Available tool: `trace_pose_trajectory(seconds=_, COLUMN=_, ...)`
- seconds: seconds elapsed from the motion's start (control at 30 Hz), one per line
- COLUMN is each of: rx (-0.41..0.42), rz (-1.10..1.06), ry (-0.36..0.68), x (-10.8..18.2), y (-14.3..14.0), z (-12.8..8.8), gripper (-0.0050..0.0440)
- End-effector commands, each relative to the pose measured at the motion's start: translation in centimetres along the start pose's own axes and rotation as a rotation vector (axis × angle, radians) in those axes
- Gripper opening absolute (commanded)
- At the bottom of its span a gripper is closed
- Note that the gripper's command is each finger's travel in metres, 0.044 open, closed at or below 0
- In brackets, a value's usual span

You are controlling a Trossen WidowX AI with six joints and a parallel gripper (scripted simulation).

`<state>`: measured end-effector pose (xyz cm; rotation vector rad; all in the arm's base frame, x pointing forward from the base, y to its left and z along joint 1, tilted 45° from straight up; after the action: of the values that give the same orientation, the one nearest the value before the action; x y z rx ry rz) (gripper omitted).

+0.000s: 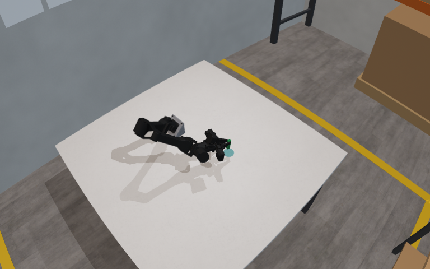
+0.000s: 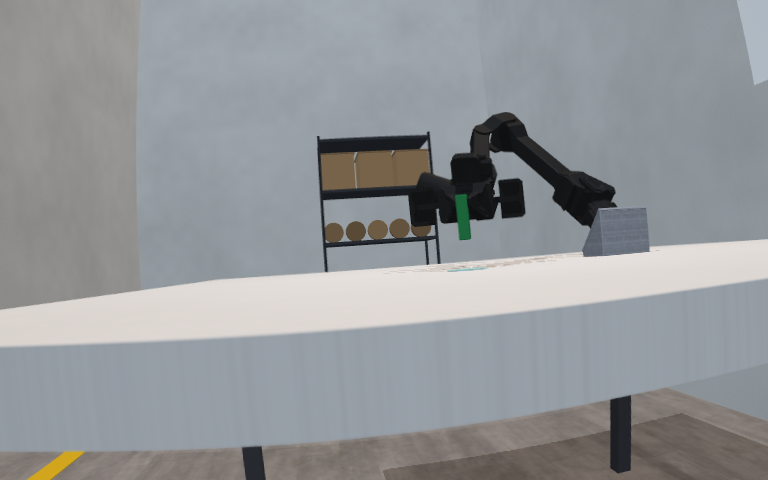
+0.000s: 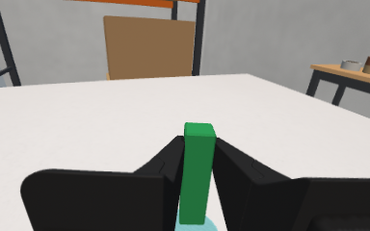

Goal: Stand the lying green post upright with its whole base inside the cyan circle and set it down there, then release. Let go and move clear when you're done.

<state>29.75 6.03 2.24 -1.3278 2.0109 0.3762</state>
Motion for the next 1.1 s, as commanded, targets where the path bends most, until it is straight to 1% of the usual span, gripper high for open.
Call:
trace_pose_trajectory(seconds=0.0, rx=0.0, rz=-0.01, ry=-0.012, x=1.3, y=-0.2, z=0.1, gripper=0.0022)
trace_pose_trajectory(seconds=0.07, rx=0.0, rz=-0.01, ry=-0.013, x=1.8, y=-0.3, z=0.1, gripper=0.0022)
trace_pose_trajectory(seconds=0.33, rx=0.005, rz=-0.013, ry=-0.016, x=2.3, y=-0.5, z=0.1, gripper=0.0022)
trace_pose_trajectory(seconds=0.63, rx=0.007, rz=-0.009, ry=-0.013, x=3.4, y=-0.9, z=0.9, gripper=0.0022)
trace_pose_trajectory(seconds=0.87, rx=0.009, rz=-0.009, ry=-0.012, x=3.9, y=-1.1, z=1.2, gripper=0.0022)
trace_pose_trajectory(seconds=1.07, rx=0.011, rz=-0.008, ry=-0.01, x=3.8, y=-1.0, z=1.1, gripper=0.0022)
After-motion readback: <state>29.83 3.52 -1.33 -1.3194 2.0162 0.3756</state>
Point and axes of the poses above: the point midway between the two fingers, 35 mm back from their tips, its own z axis out along the fingers, its own y axis across the jaws, x = y × z, the point moved 7 cm from there along -z, back along the fingers, and after that the axes turned 12 degrees about z, right-handed, at the moved point
